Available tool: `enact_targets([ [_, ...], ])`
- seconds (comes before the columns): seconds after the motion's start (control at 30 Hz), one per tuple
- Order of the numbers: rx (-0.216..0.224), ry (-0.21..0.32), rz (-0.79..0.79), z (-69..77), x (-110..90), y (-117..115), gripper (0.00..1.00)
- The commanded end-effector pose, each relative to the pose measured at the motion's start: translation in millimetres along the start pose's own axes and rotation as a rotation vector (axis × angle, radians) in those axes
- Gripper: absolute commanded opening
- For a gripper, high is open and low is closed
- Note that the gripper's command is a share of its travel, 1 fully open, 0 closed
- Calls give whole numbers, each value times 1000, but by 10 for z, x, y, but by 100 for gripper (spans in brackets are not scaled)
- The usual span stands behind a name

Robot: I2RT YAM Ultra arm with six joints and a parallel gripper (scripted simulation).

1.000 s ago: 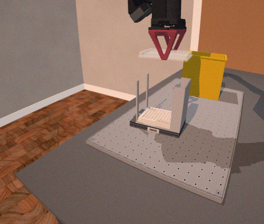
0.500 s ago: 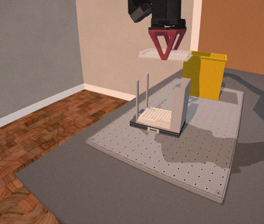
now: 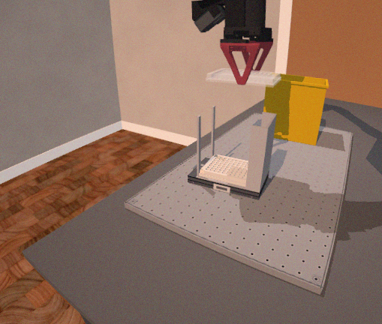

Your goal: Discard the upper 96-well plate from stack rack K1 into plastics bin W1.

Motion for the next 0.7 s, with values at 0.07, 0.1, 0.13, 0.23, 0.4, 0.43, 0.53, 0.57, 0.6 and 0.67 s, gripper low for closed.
enact_targets([
  [0.07,29,-29,3,97,19,-196,0],
  [0.1,29,-29,3,96,19,-230,0],
  [0.13,29,-29,3,96,19,-230,0],
  [0.23,29,-30,4,95,20,-296,0],
  [0.4,28,-30,4,91,22,-461,0],
  [0.43,28,-31,4,90,22,-494,0],
  [0.53,28,-31,4,88,24,-594,0],
  [0.57,28,-31,4,87,24,-627,0],
  [0.6,27,-31,4,86,24,-660,0],
  [0.67,27,-32,4,85,25,-726,0],
])
Point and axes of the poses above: the point where the finger pads meet when closed, its own z axis back along the fingers, its own y axis across the jaws, x = y × z, the point moved 9 cm from there along z, back along the fingers, and after that the axes turned 14 degrees about -z, right-handed, at the moved point
